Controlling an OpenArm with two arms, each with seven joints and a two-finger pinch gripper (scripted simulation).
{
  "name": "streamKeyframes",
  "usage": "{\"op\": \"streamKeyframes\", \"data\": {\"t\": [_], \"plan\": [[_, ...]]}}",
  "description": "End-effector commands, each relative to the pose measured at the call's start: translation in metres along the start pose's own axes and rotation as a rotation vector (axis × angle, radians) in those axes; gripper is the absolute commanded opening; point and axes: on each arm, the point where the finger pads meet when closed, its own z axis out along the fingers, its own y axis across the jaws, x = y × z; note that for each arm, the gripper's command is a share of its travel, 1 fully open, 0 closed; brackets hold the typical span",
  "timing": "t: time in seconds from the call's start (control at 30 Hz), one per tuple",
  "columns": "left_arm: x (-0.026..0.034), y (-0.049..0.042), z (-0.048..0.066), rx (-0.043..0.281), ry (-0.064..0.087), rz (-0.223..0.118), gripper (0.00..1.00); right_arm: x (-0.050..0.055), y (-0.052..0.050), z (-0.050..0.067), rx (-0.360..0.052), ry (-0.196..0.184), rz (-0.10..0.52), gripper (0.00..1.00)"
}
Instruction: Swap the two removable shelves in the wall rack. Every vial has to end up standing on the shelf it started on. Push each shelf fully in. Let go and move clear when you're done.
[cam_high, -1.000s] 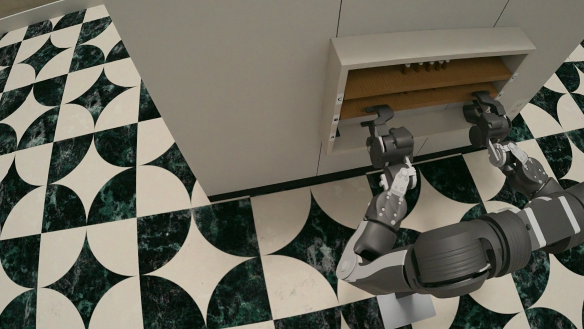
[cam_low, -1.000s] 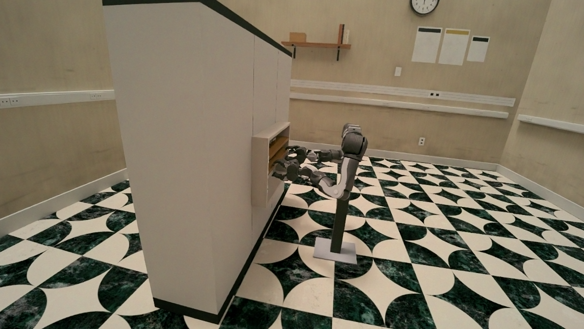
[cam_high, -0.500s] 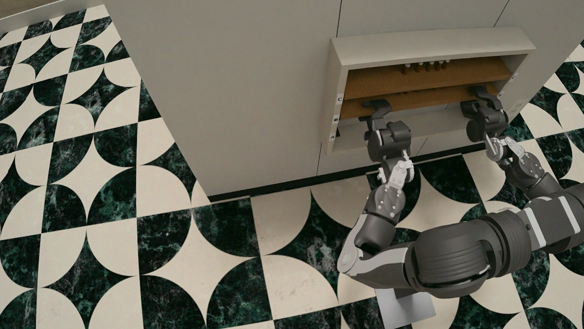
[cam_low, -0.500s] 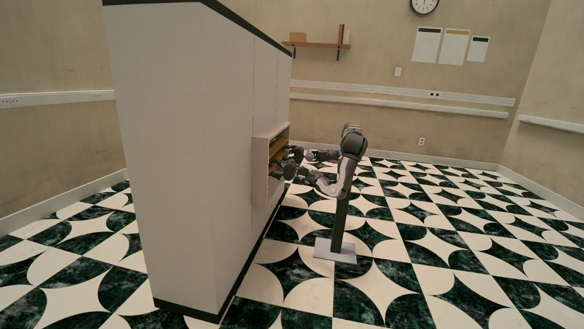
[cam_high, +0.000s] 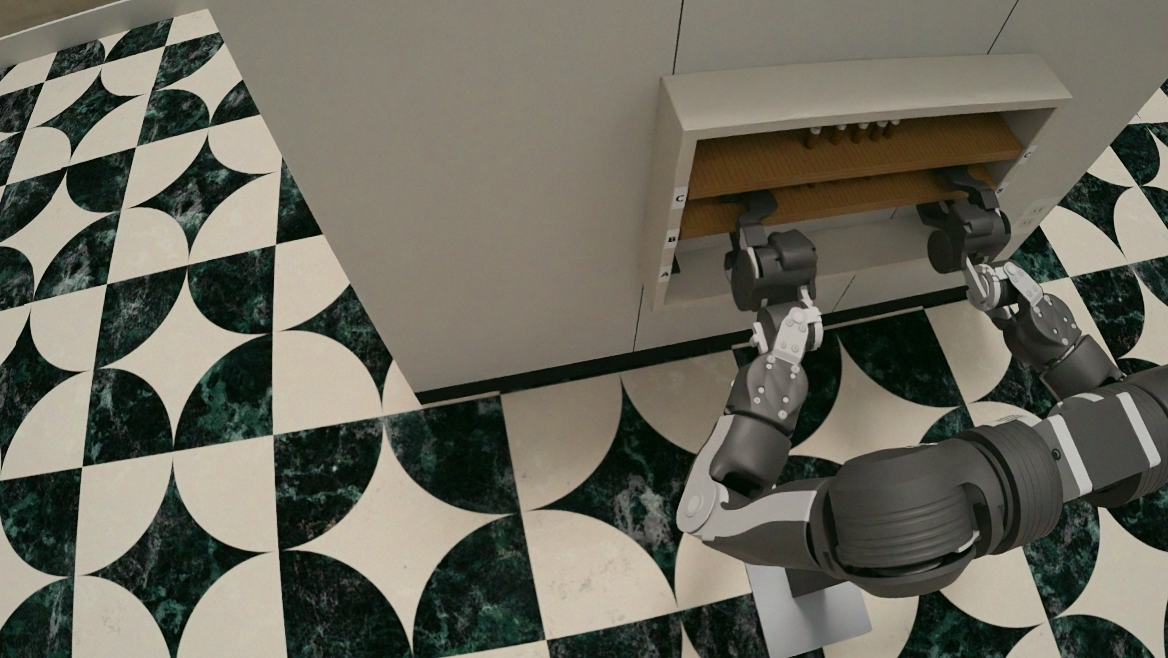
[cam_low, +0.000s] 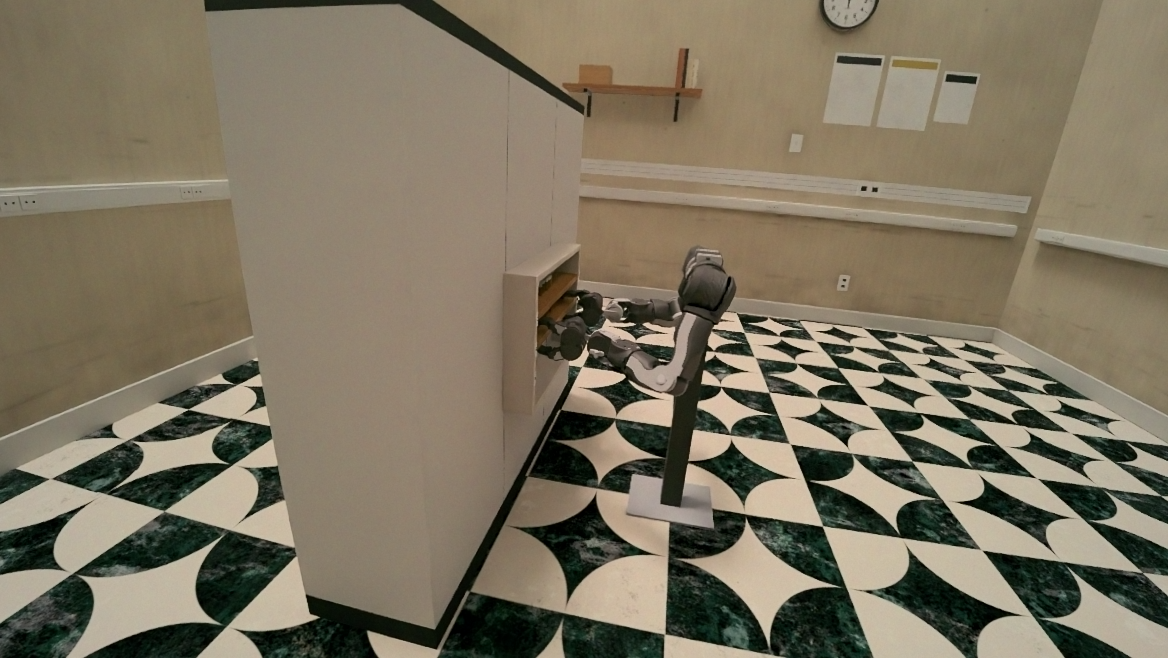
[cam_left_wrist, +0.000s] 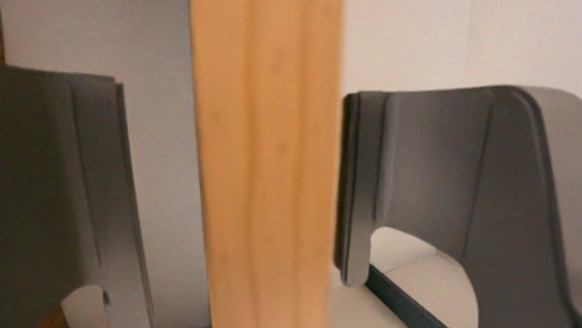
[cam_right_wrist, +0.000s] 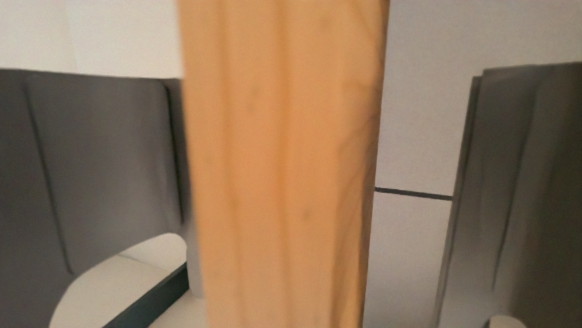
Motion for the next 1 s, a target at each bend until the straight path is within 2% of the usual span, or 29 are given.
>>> {"op": "streamKeyframes", "data": {"t": [0.0,0.3,0.97], "plan": [[-0.0007,-0.0025,0.003,0.01,0.0,-0.003,0.33,0.002,0.0,0.002,0.002,0.007,0.0,0.33],[-0.0007,-0.0027,0.014,0.01,0.0,-0.003,0.33,0.002,0.0,0.013,0.002,0.007,0.0,0.33],[-0.0007,-0.0027,0.014,0.01,0.0,-0.003,0.21,0.002,0.0,0.013,0.002,0.007,0.0,0.21]]}}
